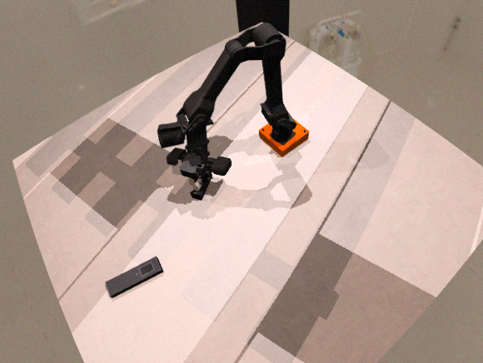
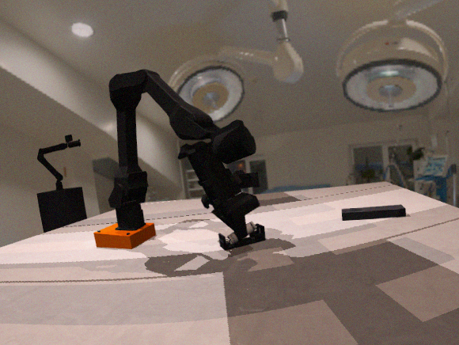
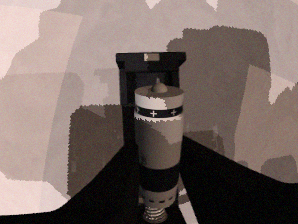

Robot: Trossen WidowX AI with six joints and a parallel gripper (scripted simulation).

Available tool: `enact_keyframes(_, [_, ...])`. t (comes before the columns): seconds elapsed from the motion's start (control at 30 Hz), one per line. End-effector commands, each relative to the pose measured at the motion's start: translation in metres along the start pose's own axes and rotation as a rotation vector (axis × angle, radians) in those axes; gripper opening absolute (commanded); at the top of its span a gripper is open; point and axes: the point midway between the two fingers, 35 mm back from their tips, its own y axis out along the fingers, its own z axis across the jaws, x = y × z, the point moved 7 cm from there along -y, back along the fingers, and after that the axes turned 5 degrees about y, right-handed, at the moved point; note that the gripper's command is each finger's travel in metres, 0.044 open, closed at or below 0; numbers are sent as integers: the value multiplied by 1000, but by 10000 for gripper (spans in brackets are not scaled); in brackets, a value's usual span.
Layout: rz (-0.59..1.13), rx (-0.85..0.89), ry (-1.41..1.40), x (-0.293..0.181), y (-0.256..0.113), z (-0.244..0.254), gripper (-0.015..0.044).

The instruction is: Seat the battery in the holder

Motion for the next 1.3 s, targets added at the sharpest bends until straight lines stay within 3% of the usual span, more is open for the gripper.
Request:
enact_keyframes(0.0, [57, 3, 15, -1, 4, 1, 70])
enact_keyframes(1.27, [353, -23, 0, 26, 12, 4, 70])
